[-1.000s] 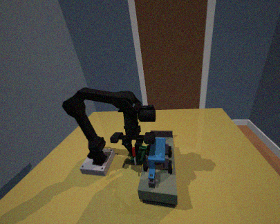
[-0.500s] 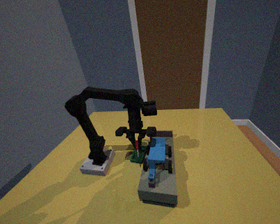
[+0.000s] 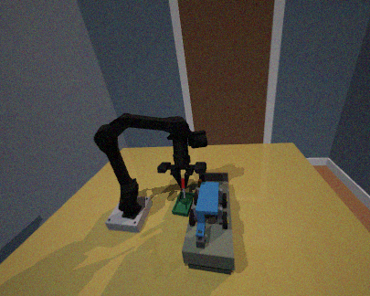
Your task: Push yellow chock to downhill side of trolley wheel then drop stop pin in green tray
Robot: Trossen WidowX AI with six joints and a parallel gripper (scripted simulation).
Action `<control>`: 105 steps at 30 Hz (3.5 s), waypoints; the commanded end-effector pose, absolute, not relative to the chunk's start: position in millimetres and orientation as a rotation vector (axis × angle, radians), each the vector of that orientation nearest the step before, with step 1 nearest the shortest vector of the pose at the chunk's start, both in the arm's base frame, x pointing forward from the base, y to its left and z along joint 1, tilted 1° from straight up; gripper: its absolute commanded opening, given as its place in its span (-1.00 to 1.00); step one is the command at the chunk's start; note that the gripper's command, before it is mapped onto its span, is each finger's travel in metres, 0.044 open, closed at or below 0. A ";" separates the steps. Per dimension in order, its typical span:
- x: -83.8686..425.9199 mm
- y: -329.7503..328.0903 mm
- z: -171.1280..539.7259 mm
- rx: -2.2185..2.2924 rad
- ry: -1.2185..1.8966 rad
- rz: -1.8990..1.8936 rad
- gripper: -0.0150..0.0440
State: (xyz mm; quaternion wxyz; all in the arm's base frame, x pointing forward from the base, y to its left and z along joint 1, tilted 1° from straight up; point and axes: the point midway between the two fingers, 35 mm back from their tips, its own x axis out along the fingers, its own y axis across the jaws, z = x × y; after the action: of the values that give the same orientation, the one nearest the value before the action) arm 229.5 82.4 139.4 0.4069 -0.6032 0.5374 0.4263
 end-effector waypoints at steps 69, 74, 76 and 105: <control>222.6 112.8 132.7 -2.248 0.052 2.154 -0.49; 211.5 111.8 122.7 -2.249 0.042 2.161 -0.49; 206.4 111.3 118.2 -2.249 0.040 2.164 -0.49; 205.1 137.5 52.2 -2.162 -0.153 2.076 -0.49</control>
State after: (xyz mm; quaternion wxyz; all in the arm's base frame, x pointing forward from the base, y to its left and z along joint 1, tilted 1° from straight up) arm 208.4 133.9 62.6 0.0678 -0.7220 -0.0520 0.6866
